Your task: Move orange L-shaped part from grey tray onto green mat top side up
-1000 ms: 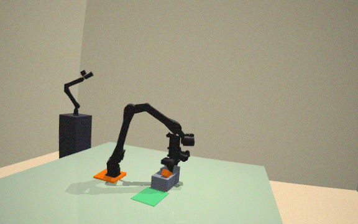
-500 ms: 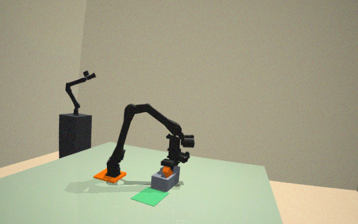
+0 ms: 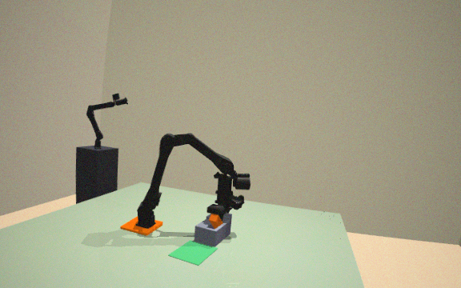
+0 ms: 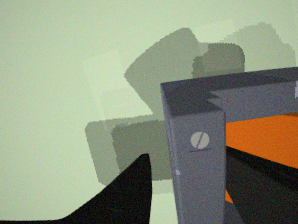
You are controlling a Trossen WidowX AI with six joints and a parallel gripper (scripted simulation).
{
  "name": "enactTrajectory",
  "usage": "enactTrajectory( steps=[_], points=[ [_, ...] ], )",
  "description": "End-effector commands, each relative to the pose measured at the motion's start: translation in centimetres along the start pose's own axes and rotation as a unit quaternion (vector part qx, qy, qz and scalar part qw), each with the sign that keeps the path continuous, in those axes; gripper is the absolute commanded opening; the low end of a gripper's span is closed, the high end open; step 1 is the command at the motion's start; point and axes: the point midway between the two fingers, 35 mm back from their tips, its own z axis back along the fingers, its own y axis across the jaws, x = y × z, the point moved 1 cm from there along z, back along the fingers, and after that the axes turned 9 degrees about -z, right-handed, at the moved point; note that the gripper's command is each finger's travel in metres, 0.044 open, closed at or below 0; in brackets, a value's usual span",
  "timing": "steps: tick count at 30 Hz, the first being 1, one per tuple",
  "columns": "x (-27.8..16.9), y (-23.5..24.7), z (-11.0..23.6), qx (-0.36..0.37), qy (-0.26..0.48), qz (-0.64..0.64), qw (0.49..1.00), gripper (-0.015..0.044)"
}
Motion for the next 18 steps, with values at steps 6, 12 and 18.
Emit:
enactTrajectory(
  steps=[6, 12, 18],
  points=[
    [-0.2, 0.8, 1.0, -0.005, 0.002, 0.001, 1.000, 0.0180],
    [0.0, 0.9, 3.3, -0.006, 0.002, 0.001, 1.000, 0.0180],
    [0.1, 0.0, 10.2, -0.006, 0.002, 0.001, 1.000, 0.0180]
  ],
)
